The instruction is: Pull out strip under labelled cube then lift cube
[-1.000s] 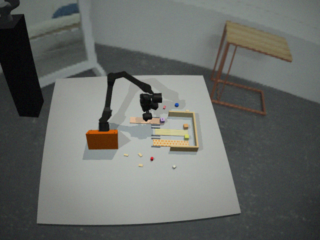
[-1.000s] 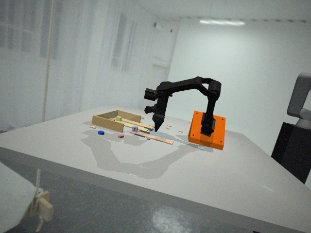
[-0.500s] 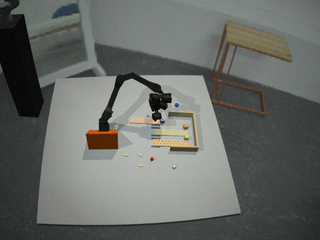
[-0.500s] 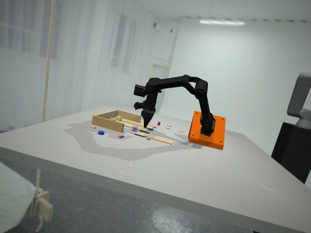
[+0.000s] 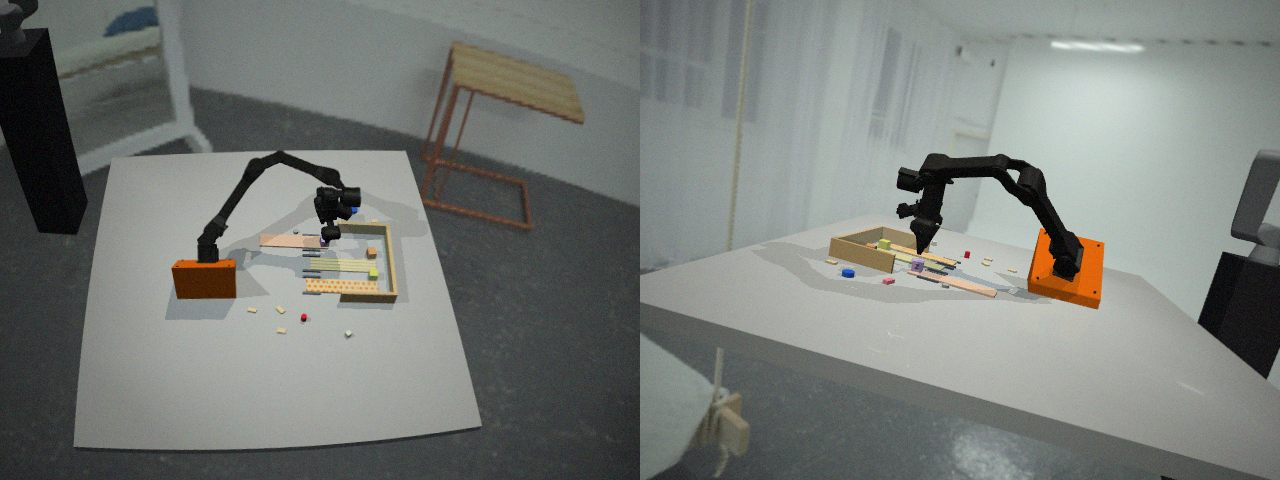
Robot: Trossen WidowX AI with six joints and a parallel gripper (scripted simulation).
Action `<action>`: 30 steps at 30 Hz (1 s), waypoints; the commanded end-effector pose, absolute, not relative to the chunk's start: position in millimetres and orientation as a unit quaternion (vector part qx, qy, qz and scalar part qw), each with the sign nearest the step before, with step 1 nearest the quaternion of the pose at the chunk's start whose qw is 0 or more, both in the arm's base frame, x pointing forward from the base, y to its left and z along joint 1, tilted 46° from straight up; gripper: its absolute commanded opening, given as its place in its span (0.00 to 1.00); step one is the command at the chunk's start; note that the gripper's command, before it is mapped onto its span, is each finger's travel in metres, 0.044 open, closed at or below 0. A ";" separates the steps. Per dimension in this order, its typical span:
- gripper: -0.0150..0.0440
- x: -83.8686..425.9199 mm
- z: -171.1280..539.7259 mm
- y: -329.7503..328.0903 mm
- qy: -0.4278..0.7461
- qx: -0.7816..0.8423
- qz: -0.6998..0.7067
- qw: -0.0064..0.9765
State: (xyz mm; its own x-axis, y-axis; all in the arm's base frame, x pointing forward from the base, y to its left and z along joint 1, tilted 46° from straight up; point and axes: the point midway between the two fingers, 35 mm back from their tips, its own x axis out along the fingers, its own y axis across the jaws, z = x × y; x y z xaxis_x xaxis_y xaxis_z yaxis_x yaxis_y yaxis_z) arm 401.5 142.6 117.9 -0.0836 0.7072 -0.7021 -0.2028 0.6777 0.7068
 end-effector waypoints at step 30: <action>0.68 401.3 83.8 177.1 0.647 0.195 0.354 0.647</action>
State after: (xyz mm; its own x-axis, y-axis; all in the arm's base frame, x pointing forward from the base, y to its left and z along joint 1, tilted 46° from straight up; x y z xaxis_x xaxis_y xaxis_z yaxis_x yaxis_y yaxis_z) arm 402.4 173.9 87.1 -0.0837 0.7076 -0.7017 -0.2127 0.6752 0.7063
